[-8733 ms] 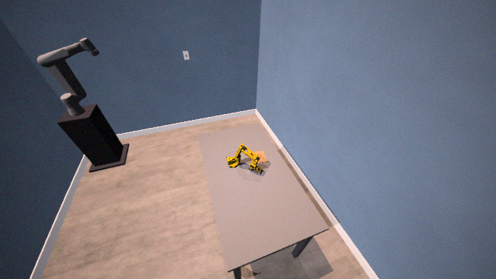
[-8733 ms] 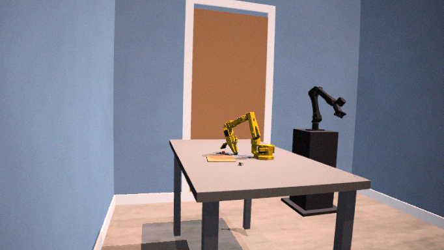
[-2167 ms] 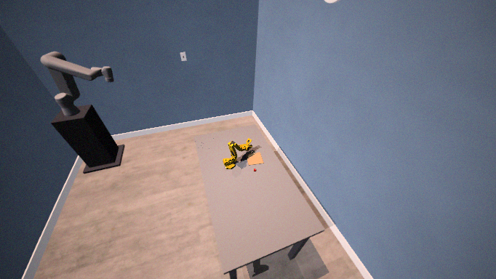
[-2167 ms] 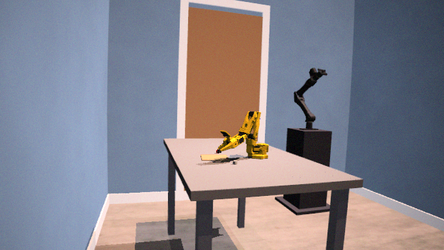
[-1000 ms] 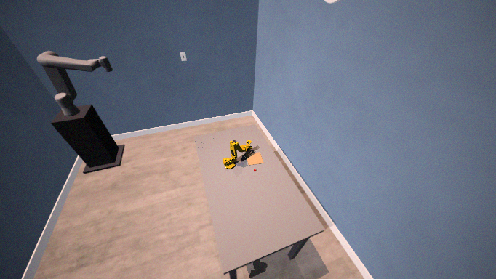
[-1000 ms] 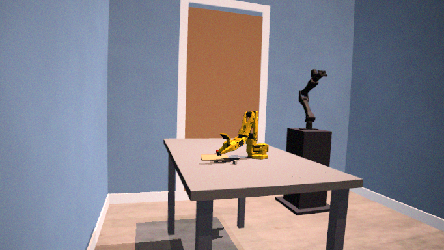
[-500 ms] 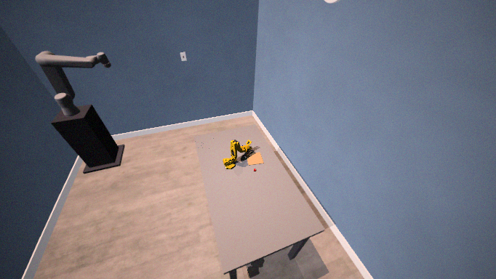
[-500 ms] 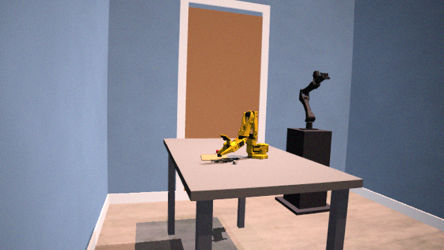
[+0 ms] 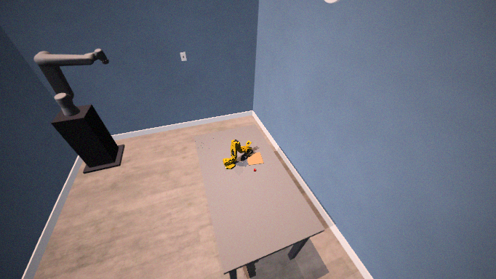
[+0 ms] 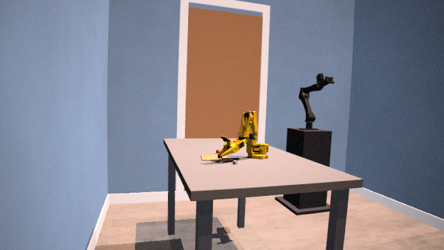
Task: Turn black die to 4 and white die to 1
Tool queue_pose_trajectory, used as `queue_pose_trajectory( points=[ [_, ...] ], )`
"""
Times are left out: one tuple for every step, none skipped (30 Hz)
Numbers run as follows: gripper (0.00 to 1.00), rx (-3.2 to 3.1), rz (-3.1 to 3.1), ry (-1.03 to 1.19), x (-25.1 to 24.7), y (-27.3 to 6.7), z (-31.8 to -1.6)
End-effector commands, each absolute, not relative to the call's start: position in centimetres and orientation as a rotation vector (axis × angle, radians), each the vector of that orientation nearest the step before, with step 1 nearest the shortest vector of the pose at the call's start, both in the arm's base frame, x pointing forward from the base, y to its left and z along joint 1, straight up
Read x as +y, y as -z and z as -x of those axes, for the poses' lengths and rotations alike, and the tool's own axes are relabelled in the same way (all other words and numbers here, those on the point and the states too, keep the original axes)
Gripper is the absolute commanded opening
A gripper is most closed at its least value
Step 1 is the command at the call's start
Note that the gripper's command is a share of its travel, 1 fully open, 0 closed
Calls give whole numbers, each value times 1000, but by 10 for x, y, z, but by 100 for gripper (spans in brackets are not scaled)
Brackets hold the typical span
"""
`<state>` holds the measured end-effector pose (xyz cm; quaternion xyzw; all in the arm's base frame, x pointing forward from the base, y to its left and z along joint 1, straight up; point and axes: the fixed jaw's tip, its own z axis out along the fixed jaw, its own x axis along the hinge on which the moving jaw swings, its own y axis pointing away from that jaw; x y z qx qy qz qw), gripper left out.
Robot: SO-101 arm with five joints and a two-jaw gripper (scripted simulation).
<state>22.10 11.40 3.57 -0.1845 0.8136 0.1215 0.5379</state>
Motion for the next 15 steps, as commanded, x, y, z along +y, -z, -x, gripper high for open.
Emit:
queue_pose_trajectory(
  points=[
    [0,1881,443,-300,119,-43,-225],
    [0,1881,443,-300,119,-42,-225],
    [0,1881,443,-300,119,-42,-225],
    [0,1881,443,-300,119,-42,-225],
    [0,1881,443,-300,119,-41,-225],
    [0,1881,443,-300,119,-41,-225],
    [0,1881,443,-300,119,-41,-225],
    [0,1881,443,-300,119,-41,-225],
    [0,1881,443,-300,119,-41,-225],
    [0,1881,443,-300,119,-41,-225],
    [0,1881,443,-300,119,-41,-225],
    [0,1881,443,-300,119,-41,-225],
    [0,1881,443,-300,119,-40,-225],
    [0,1881,443,-300,119,-40,-225],
    [0,1881,443,-300,119,-39,-225]
  ],
)
